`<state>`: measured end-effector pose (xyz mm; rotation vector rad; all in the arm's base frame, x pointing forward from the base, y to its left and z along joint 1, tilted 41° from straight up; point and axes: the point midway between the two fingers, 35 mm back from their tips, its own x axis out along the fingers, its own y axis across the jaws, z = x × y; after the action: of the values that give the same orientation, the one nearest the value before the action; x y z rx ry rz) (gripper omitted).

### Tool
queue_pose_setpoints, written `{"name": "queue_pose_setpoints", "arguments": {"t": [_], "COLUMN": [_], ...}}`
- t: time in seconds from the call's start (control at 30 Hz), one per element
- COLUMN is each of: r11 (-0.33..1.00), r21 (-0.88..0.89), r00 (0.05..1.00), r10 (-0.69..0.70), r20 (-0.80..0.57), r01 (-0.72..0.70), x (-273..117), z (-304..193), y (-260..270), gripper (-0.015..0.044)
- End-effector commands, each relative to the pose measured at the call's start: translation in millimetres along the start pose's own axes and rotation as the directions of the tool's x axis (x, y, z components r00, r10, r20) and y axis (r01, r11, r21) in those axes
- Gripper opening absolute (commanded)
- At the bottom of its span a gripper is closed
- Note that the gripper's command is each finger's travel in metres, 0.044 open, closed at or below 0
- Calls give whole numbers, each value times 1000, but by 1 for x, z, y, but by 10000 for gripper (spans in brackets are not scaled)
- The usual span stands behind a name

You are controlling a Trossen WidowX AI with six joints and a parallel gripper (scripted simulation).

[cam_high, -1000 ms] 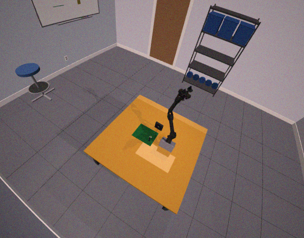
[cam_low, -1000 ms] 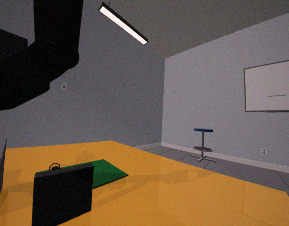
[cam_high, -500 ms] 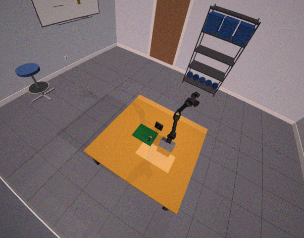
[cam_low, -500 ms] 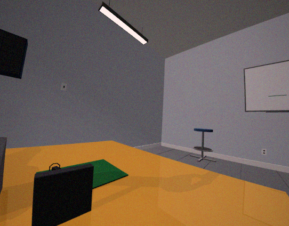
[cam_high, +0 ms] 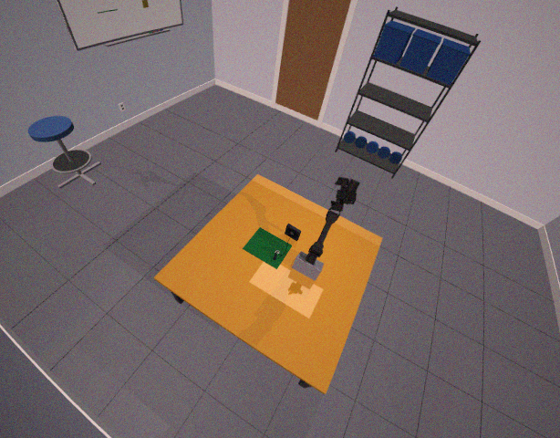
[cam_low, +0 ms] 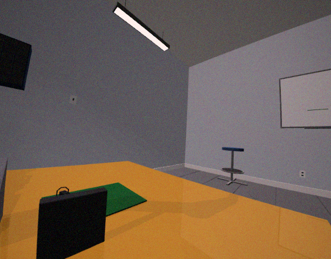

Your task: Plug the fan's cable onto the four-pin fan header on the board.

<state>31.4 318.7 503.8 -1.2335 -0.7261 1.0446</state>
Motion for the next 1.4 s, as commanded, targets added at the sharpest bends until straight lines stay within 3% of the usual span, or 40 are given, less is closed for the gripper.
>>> {"name": "queue_pose_setpoints", "arguments": {"t": [0.0,0.33,0.53,0.73,0.9,1.1,1.23,1.37], "r11": [989,876,670,448,267,78,-15,-71], "r21": [122,477,727,776,674,384,111,-193], "r00": [983,875,720,550,396,202,77,-38], "r10": [106,285,428,548,640,744,806,860], "r20": [-149,-391,-546,-630,-658,-637,-587,-509], "r01": [-88,-72,152,443,688,920,994,979], "x": [40,87,99,88,65,23,-12,-51], "z": [-38,-126,-207,-277,-328,-380,-405,-423], "y": [41,112,171,223,264,315,349,382], "gripper": [440,440,440,440,440,440,440,440]}}
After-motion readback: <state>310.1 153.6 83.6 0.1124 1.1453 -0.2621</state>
